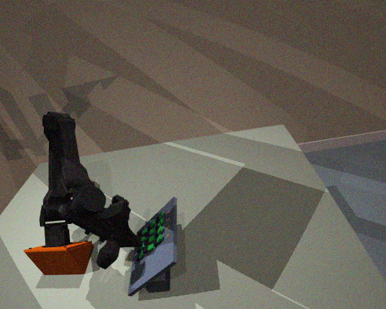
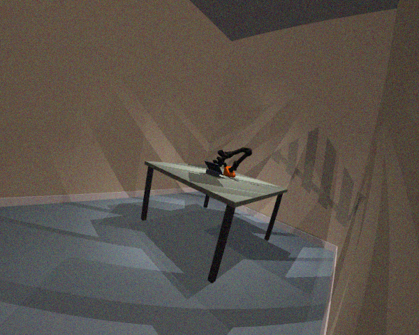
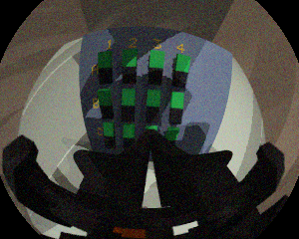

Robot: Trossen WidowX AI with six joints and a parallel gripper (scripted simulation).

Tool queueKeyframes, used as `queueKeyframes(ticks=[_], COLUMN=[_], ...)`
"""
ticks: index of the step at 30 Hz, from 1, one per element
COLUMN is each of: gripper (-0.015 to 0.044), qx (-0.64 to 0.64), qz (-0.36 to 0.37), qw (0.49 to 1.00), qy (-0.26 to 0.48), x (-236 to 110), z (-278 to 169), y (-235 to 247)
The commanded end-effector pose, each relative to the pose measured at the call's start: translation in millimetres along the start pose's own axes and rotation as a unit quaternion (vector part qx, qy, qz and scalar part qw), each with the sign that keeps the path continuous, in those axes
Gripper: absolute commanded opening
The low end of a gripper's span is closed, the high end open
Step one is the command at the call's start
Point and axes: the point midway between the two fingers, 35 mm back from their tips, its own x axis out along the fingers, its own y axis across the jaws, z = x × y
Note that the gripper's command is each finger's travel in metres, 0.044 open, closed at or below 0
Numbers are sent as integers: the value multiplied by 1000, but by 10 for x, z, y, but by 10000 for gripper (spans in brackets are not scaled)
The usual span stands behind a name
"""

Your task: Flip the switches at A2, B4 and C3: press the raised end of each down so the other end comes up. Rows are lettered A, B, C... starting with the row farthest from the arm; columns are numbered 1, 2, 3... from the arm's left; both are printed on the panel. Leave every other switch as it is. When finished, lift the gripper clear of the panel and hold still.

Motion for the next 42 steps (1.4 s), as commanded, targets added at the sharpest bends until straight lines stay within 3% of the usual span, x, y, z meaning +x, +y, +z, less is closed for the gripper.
queueKeyframes(ticks=[1,20,29,42], gripper=[0,0,0,0], qx=[3,3,3,4], qz=[-1,-1,-4,-3], qw=[1000,1000,1000,1000], qy=[2,2,-9,-10], x=[9,34,-607,-696], z=[-12,-11,-39,269], y=[-7,-7,-19,115])
